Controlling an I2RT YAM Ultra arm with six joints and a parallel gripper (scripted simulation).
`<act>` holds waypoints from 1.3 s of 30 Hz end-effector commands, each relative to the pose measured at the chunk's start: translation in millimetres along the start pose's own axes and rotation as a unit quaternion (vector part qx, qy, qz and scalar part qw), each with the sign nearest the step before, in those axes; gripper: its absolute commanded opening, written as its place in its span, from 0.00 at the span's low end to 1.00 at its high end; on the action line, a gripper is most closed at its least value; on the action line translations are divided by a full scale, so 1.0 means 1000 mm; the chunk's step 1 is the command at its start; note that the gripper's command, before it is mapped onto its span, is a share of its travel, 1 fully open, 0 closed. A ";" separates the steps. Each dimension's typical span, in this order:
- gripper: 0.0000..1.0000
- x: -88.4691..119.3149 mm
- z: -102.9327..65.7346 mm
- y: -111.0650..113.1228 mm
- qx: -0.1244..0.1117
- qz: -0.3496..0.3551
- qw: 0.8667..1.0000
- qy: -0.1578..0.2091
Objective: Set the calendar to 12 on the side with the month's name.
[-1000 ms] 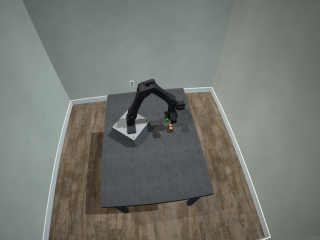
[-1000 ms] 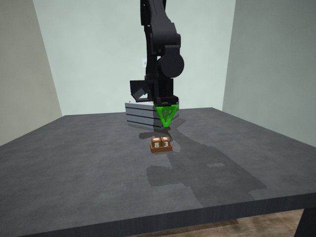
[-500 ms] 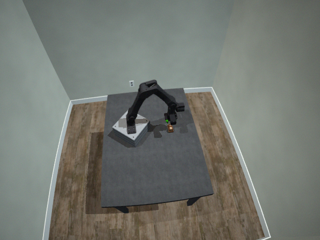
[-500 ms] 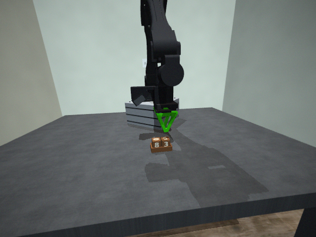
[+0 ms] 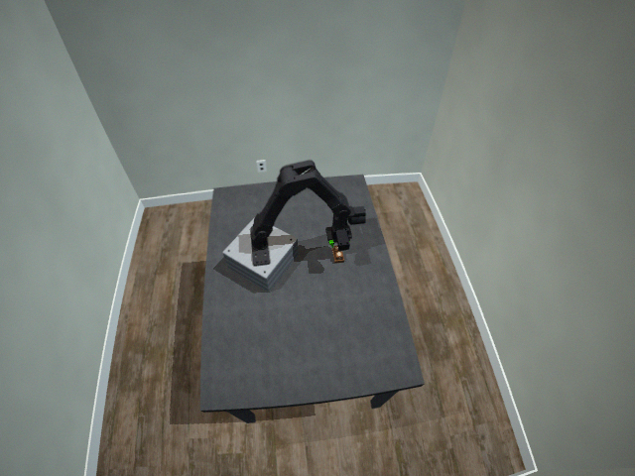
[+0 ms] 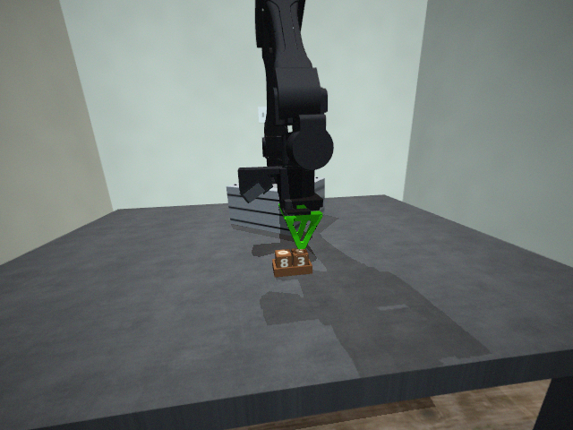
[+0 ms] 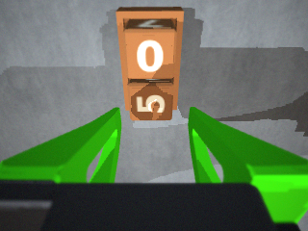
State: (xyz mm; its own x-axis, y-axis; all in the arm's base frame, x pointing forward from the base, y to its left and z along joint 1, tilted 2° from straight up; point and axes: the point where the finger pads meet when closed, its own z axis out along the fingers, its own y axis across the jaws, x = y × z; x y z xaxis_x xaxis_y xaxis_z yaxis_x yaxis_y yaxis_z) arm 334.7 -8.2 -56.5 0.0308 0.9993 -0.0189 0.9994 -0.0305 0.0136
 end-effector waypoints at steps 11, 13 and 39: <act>0.45 0.000 0.003 0.005 -0.010 0.000 1.000 0.000; 0.45 0.000 0.003 0.005 -0.010 0.000 1.000 0.000; 0.45 0.000 0.003 0.005 -0.010 0.000 1.000 0.000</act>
State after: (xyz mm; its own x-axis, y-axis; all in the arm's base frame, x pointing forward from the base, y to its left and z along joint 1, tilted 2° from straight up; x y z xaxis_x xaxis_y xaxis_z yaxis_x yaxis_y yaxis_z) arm 337.7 -8.2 -62.1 0.0311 0.9993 -0.0188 0.9992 -0.0306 0.0244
